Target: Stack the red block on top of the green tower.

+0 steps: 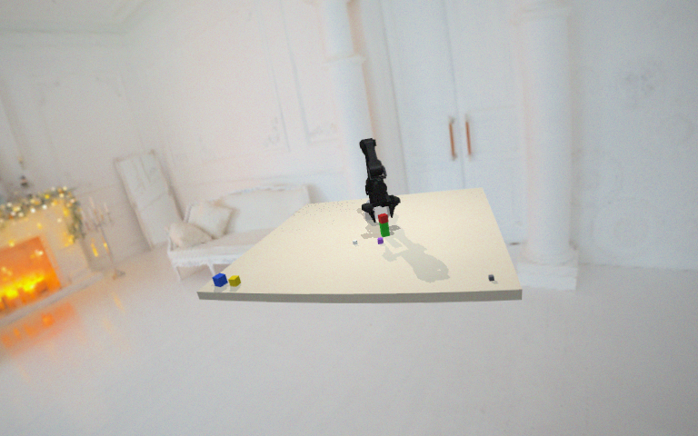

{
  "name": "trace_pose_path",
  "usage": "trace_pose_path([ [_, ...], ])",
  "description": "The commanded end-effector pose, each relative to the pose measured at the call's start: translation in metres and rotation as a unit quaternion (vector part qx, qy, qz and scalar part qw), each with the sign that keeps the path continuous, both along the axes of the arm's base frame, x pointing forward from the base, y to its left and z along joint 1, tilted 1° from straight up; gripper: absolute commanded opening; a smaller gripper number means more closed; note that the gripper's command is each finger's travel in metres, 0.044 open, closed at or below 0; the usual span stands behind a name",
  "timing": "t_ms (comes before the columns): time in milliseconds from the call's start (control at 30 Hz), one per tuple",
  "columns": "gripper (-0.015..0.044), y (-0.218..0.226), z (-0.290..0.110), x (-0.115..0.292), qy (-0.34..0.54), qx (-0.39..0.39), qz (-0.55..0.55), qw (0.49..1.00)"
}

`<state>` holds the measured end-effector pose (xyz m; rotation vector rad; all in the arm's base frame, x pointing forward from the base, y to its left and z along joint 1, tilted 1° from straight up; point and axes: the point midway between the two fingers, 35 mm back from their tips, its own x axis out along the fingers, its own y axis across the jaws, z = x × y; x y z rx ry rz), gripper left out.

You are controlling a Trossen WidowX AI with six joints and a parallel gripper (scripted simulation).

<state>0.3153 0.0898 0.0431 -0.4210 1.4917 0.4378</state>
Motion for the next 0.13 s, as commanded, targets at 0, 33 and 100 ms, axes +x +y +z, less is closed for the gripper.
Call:
trace_pose_path([
  [0,0.044,0.0001,-0.0002,0.0002,0.0,0.0,0.0,1.0],
  [33,0.044,0.0001,-0.0002,0.0002,0.0,0.0,0.0,1.0],
  [100,0.044,0.0001,-0.0002,0.0002,0.0,0.0,0.0,1.0],
])
